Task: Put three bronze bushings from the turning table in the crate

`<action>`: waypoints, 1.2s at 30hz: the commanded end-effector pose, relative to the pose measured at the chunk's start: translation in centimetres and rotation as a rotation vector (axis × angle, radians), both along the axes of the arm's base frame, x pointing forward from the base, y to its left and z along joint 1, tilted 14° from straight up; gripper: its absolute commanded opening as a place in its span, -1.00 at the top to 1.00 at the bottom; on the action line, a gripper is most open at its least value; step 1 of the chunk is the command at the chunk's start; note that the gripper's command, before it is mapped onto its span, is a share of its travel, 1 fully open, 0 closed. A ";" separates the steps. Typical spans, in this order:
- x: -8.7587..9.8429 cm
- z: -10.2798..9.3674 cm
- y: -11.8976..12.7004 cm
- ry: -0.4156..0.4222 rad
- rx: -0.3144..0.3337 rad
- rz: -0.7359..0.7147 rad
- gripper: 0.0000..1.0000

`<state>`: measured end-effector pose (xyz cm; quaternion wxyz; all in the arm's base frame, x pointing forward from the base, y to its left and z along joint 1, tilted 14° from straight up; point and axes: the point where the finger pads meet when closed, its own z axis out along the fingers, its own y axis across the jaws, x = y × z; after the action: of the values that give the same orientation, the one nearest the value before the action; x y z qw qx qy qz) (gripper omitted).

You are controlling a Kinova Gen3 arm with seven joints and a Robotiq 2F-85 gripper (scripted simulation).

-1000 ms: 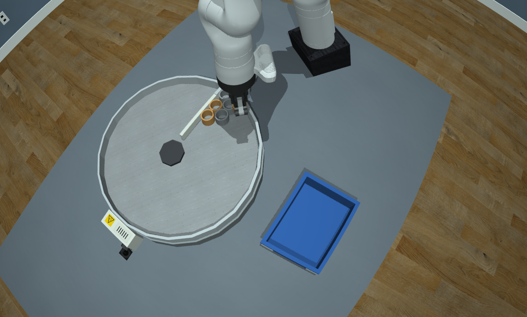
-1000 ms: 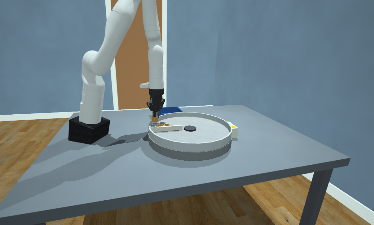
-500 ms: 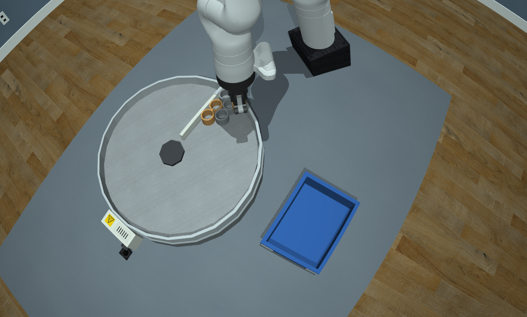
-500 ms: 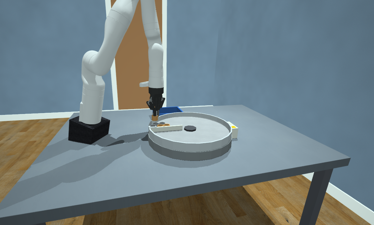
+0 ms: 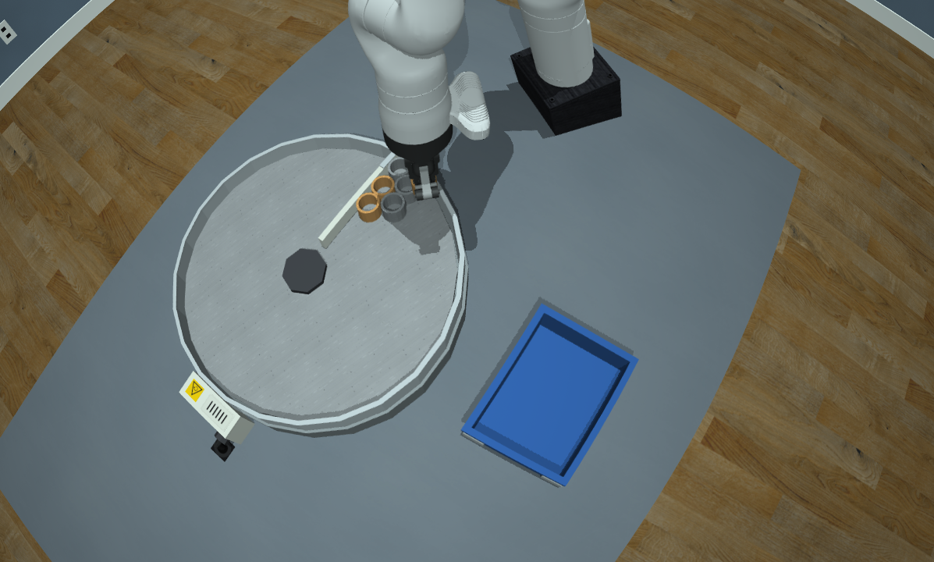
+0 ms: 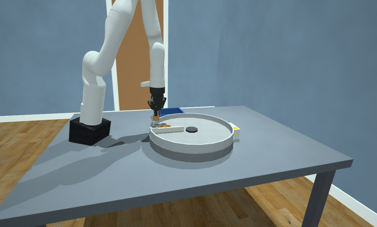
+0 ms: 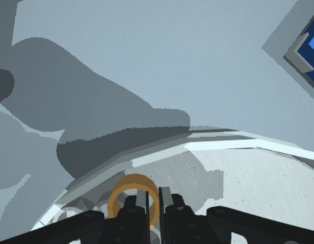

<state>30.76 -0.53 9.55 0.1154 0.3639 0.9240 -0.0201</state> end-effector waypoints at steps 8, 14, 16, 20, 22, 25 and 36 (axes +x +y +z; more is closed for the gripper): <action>0.1 0.5 0.4 -0.006 0.003 0.009 1.00; 0.0 1.0 0.4 -0.006 0.003 0.009 1.00; -0.2 1.9 0.5 -0.007 0.004 0.011 1.00; -0.4 2.9 0.6 -0.007 0.004 0.013 1.00; -0.4 2.9 0.6 -0.007 0.004 0.013 1.00; -0.4 2.9 0.6 -0.007 0.004 0.013 1.00; 0.8 2.5 5.4 -0.006 0.003 0.010 1.00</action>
<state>31.16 3.30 12.36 0.1150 0.3805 0.9175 -0.0119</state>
